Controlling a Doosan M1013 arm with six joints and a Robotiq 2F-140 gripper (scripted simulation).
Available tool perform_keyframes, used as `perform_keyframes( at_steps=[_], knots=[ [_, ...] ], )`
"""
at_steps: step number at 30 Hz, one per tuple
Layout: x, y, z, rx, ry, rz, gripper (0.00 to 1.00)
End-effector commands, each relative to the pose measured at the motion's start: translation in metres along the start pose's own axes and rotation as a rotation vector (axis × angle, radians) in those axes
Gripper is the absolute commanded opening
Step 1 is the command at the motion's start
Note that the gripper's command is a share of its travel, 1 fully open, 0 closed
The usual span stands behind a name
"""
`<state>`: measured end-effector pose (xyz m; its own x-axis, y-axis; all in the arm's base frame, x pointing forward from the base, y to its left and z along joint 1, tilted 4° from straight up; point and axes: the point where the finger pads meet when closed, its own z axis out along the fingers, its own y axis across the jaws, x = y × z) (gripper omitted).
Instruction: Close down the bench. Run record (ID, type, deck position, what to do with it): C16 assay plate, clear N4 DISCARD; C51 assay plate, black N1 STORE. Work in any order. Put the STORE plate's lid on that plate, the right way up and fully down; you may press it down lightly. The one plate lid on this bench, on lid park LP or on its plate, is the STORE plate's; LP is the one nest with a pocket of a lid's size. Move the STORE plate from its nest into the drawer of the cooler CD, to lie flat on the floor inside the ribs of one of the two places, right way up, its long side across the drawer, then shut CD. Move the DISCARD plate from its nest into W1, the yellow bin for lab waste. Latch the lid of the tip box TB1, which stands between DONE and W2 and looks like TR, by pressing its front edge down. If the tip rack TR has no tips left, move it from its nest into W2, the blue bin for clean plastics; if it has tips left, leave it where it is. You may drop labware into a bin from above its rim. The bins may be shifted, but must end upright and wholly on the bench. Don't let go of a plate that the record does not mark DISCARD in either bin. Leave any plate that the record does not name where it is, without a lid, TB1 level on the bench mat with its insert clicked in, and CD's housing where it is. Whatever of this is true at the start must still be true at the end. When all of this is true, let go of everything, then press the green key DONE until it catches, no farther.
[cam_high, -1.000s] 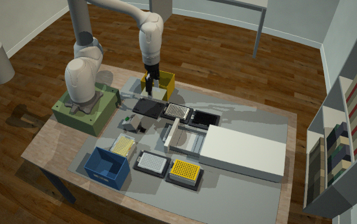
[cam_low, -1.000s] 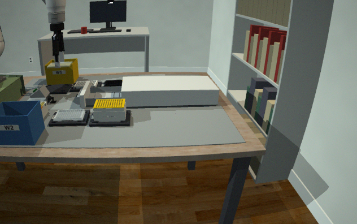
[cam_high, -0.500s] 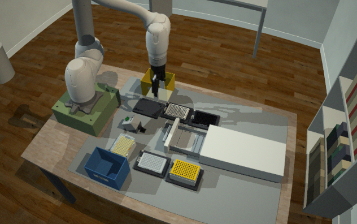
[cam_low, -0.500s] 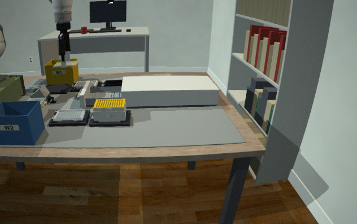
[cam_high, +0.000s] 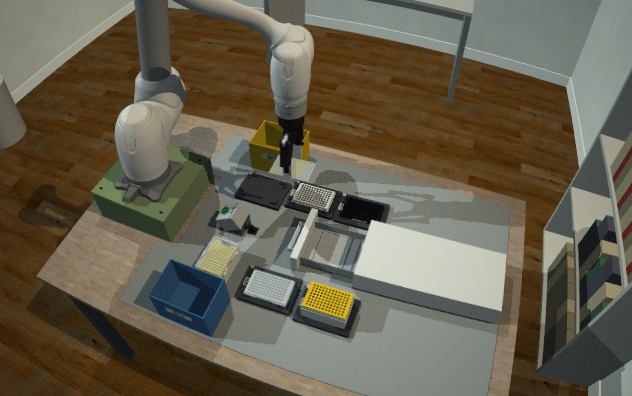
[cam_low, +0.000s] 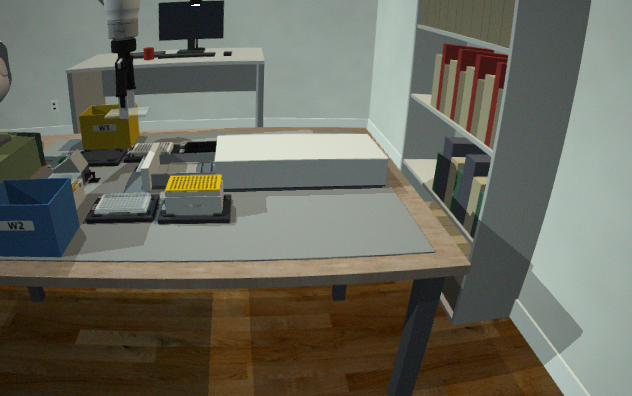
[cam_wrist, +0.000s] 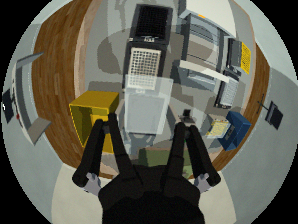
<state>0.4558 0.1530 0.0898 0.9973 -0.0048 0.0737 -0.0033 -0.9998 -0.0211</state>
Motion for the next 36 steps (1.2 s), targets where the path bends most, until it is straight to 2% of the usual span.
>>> perform_keyframes(
  at_steps=[1,36],
  knots=[
    [0.008,0.0,0.0,0.0,0.0,0.0,0.0],
    [0.091,-0.003,0.0,0.0,0.0,0.0,0.0]
  ],
)
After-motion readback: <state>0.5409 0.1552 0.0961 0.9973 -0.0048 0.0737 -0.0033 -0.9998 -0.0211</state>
